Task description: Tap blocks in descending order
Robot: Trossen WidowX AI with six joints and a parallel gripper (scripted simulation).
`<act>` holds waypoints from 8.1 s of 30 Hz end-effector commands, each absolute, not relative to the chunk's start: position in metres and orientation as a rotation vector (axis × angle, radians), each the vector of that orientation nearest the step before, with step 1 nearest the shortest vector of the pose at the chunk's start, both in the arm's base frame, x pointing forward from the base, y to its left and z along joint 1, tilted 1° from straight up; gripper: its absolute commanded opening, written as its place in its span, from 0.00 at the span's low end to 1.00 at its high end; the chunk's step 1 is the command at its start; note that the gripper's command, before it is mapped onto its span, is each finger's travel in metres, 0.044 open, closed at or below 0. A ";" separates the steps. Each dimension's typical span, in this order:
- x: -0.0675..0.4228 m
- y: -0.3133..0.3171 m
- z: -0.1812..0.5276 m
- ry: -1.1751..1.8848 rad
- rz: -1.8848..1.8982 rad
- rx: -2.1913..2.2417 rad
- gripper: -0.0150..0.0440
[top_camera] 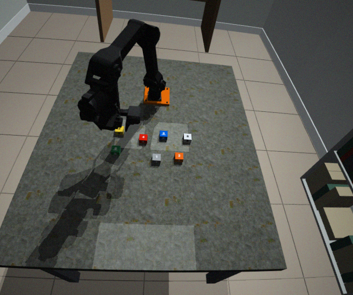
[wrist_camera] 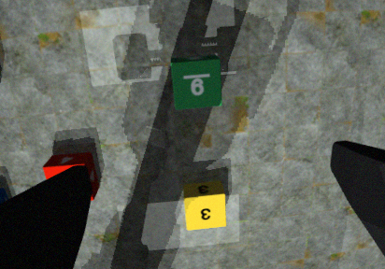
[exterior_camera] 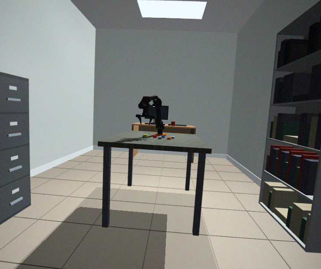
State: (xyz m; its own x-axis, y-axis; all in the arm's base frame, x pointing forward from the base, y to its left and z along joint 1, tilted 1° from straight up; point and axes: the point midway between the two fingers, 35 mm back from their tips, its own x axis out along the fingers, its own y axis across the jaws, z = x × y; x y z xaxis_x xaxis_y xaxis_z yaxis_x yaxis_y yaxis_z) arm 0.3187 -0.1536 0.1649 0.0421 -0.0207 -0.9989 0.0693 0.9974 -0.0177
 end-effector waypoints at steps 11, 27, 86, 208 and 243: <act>0.322 -0.155 0.084 1.525 -0.065 0.036 0.44; 0.323 -0.155 0.079 1.525 -0.065 0.036 0.29; 0.264 0.131 0.160 1.531 -0.041 0.060 0.29; 0.239 0.030 0.158 1.533 -0.050 0.052 0.29; 0.268 -0.049 0.067 1.530 -0.056 0.045 0.29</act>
